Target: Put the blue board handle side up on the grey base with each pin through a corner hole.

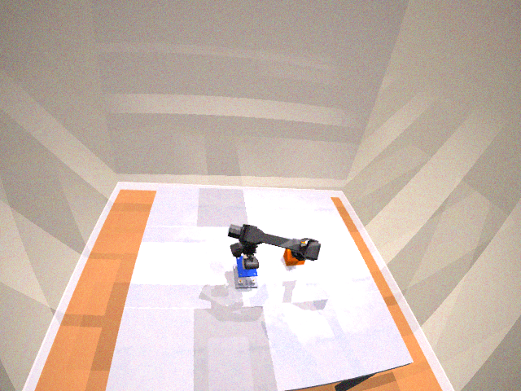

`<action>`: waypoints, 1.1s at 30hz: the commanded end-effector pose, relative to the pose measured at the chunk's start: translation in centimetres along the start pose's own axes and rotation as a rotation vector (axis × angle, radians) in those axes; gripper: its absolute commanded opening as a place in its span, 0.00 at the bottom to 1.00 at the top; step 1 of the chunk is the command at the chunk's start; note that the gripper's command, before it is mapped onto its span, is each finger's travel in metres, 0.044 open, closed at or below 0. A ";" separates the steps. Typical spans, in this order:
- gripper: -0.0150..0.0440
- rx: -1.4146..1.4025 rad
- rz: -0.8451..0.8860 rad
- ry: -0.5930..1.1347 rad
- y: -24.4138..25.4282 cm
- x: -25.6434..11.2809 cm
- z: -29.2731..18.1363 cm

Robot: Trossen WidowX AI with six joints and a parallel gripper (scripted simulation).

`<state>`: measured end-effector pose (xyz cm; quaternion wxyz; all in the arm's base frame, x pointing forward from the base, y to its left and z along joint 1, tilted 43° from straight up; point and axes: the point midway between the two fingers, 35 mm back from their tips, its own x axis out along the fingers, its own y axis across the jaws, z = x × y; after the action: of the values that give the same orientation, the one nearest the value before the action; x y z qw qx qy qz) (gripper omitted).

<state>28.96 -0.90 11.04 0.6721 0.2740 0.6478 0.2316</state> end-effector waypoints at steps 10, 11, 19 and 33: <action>0.25 0.021 0.001 0.000 0.8 1.3 -0.2; 0.25 0.021 0.001 0.000 0.8 1.4 -0.2; 0.25 0.021 0.002 0.000 0.6 2.2 -0.2; 0.25 0.018 -0.001 0.000 0.6 3.0 -0.1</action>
<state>29.03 1.50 9.23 0.6704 0.2774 0.6502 0.2256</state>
